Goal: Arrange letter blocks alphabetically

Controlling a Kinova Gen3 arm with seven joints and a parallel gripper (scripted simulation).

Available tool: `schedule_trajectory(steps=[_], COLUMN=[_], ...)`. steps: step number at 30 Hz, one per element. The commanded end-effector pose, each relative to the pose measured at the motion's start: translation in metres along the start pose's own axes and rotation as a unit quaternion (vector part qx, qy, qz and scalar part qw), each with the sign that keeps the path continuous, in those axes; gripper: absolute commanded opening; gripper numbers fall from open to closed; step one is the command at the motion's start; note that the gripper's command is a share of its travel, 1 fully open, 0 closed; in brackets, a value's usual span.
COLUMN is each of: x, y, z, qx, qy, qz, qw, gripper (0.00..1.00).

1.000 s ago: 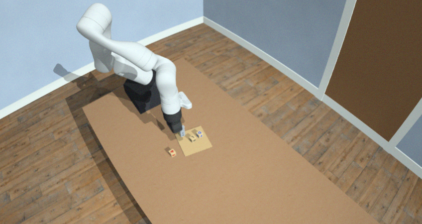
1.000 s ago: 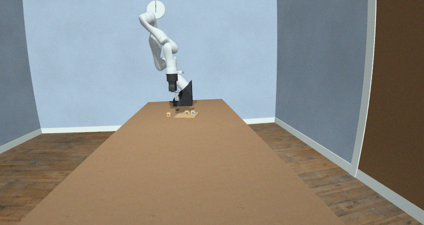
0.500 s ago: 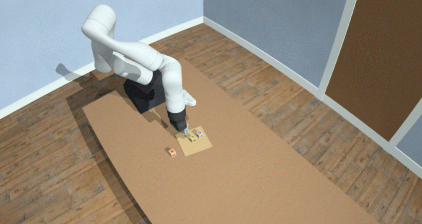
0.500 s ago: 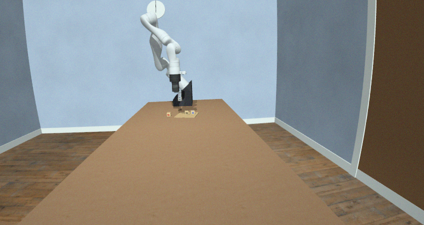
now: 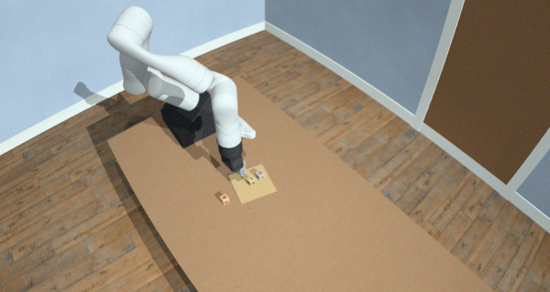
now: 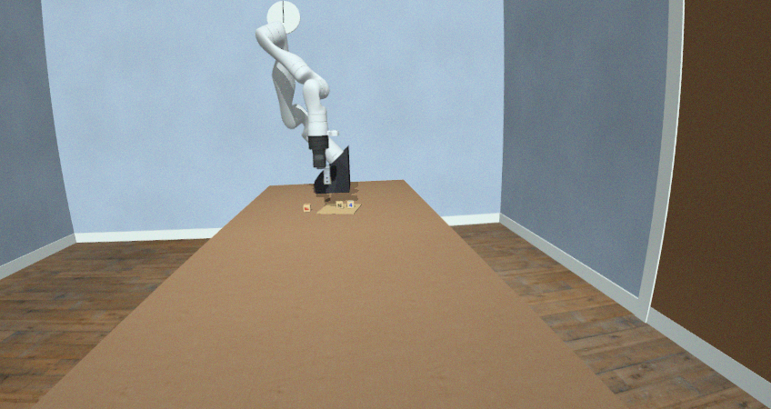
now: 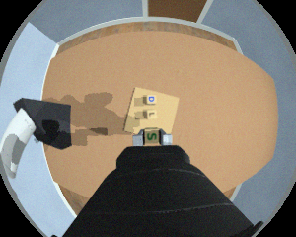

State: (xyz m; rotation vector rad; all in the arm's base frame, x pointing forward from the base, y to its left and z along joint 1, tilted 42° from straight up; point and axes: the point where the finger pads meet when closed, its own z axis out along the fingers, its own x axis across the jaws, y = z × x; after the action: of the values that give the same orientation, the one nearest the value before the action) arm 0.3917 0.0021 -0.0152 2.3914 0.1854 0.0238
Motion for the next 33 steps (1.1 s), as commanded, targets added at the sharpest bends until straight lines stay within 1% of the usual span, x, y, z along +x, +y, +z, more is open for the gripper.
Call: schedule_trajectory(steps=[1, 3, 5, 18, 20, 25, 33], x=[0.002, 0.002, 0.002, 0.002, 0.002, 0.003, 0.004], y=[0.0, 0.0, 0.0, 0.0, 0.0, 0.0, 0.001], z=[0.008, 0.008, 0.015, 0.074, 0.074, 0.088, 0.092], qx=[0.0, 0.0, 0.0, 0.0, 0.0, 0.0, 0.0], qy=[0.001, 0.001, 0.001, 0.001, 0.001, 0.002, 0.003], qz=[-0.003, -0.003, -0.003, -0.003, -0.003, -0.002, -0.001], qw=[1.0, 1.0, 1.0, 1.0, 1.0, 1.0, 1.0], gripper=[0.49, 0.49, 0.49, 0.49, 0.49, 0.49, 0.49])
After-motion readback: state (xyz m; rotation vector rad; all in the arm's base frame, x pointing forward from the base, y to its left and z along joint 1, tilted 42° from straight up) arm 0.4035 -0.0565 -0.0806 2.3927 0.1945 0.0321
